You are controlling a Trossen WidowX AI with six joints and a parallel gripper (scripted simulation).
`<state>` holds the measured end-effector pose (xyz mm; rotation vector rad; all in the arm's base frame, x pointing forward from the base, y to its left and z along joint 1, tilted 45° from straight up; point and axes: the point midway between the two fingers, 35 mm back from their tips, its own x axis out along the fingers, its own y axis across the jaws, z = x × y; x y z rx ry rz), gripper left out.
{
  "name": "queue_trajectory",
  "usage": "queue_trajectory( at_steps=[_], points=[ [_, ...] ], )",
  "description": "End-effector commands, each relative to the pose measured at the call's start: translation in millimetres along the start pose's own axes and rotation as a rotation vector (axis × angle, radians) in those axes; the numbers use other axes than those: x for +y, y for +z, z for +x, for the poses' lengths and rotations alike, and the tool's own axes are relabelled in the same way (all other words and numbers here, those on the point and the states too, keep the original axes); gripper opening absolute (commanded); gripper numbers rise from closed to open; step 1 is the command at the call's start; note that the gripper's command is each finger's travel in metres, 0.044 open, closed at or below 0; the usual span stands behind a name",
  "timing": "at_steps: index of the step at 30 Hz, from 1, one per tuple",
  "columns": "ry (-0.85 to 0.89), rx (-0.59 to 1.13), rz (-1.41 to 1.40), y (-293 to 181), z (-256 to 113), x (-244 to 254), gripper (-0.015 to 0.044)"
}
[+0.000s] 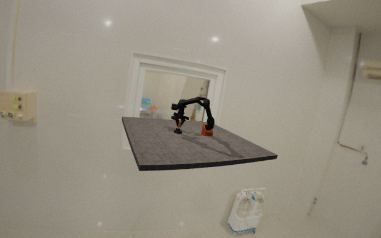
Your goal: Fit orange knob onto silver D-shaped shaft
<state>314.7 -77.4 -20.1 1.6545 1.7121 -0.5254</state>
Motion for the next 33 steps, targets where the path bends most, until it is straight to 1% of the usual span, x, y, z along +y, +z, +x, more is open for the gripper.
queue_trajectory(
  at_steps=[1,33],
  points=[
    [0.002,-0.004,0.033,1.1,-3.6,-1.3,0.0000],
    [0.002,-0.004,0.033,3.1,-1.3,5.3,0.0000]
  ],
)
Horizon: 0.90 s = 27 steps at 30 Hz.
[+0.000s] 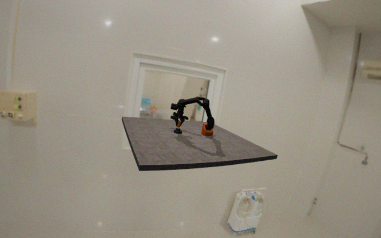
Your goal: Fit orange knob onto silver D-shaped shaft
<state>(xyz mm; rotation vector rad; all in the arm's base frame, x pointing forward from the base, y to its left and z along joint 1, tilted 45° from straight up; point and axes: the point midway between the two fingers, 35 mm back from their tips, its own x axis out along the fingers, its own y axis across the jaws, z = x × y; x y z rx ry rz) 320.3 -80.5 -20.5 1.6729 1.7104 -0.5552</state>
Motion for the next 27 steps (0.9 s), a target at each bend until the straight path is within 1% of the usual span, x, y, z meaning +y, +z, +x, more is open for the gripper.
queue_trajectory(
  at_steps=[1,27],
  points=[
    [0.003,-0.001,0.004,-0.6,0.6,-0.1,0.0000],
    [0.003,-0.001,0.004,1.0,1.4,-2.2,0.0000]
  ],
)
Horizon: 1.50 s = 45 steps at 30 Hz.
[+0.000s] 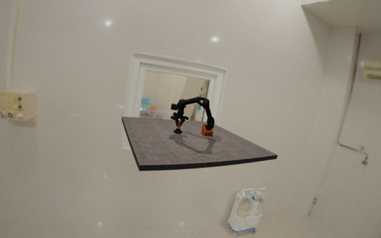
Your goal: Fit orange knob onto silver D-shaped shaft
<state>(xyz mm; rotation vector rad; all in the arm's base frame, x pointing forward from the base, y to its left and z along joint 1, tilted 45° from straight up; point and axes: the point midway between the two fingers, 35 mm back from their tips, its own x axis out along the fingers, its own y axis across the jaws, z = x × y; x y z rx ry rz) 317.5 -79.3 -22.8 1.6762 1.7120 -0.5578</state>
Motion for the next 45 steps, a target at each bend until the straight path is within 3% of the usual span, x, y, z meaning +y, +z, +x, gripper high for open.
queue_trajectory(
  at_steps=[1,14,45],
  points=[
    [0.003,-0.003,0.000,0.4,-2.4,0.7,0.0000],
    [0.003,-0.002,0.210,-4.5,-4.5,0.8,0.0000],
    [0.003,-0.002,0.210,-1.6,-3.2,0.7,0.0000]
  ],
)
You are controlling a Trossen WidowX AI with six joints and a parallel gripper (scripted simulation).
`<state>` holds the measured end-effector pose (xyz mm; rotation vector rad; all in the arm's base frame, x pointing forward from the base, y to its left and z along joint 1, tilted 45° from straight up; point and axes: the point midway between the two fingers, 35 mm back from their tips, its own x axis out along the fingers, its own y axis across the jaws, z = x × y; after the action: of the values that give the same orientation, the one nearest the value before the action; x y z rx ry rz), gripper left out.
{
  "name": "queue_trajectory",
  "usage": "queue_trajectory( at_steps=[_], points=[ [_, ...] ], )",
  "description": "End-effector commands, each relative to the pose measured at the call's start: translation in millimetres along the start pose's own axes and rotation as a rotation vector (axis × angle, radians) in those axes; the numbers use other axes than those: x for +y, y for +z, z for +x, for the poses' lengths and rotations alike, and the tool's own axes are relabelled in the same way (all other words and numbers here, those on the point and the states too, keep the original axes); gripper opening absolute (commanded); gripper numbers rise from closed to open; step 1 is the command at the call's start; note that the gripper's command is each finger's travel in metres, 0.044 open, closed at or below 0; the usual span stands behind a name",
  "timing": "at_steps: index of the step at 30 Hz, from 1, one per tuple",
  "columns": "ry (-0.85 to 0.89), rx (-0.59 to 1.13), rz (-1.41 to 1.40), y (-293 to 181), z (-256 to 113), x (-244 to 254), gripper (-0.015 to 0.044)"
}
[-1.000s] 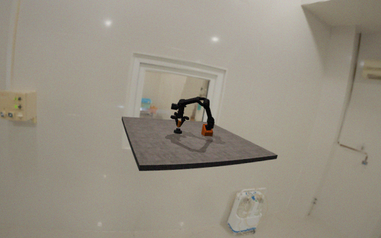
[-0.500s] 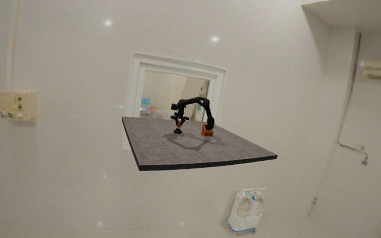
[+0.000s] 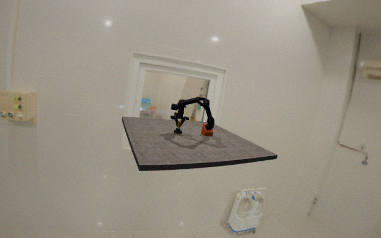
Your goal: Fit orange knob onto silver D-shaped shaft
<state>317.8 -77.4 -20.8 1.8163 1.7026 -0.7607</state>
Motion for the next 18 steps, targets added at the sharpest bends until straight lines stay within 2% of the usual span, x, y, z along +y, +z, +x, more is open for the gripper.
queue_trajectory(
  at_steps=[1,5,10,18],
  points=[
    [0.005,0.000,0.001,1.2,-3.6,-0.1,0.0000],
    [0.005,0.000,0.026,1.5,-4.8,-0.6,0.0000],
    [0.005,0.000,0.200,2.5,-5.4,-0.7,0.0000],
    [0.005,0.001,0.211,1.9,-1.2,-0.5,0.0000]
  ],
)
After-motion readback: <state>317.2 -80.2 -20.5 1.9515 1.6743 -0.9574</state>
